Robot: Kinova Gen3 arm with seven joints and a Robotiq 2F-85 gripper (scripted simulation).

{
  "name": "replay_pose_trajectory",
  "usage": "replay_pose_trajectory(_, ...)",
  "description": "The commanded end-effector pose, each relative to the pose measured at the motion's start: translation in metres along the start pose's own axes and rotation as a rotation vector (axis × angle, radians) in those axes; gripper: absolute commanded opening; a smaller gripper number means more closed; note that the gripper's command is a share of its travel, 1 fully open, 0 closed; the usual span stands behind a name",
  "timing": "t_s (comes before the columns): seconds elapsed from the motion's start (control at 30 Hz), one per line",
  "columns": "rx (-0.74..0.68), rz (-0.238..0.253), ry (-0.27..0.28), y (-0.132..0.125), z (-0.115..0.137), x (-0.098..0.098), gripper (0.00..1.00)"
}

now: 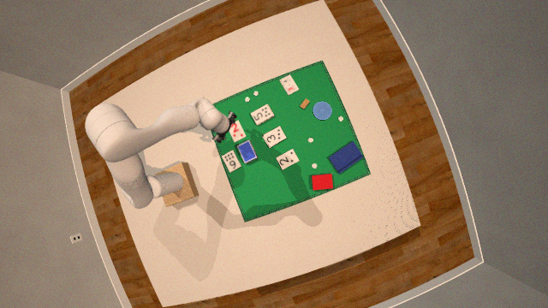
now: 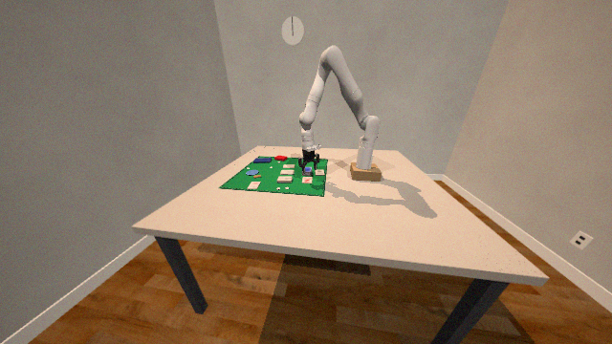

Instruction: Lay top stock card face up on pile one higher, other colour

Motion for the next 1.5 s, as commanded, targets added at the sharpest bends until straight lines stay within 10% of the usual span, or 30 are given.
replay_pose_trajectory(0.0,-0.067,-0.009,-0.010,0.002,0.002,0.001,0.85)
replay_pose_trajectory(0.67,-0.508,-0.059,-0.018,0.011,-0.009,0.006,0.85)
replay_pose_trajectory(1.47,-0.557,-0.066,-0.018,0.013,-0.010,0.005,0.85)
Point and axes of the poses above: the point where the finger pads meet when closed, its own x axis back along the fingers, its own y axis across the jaws, z = x × y, the point moved 1 cm from there along x, back along the fingers, and after that the axes turned 8 degrees about -x, right-handed, at the moved point
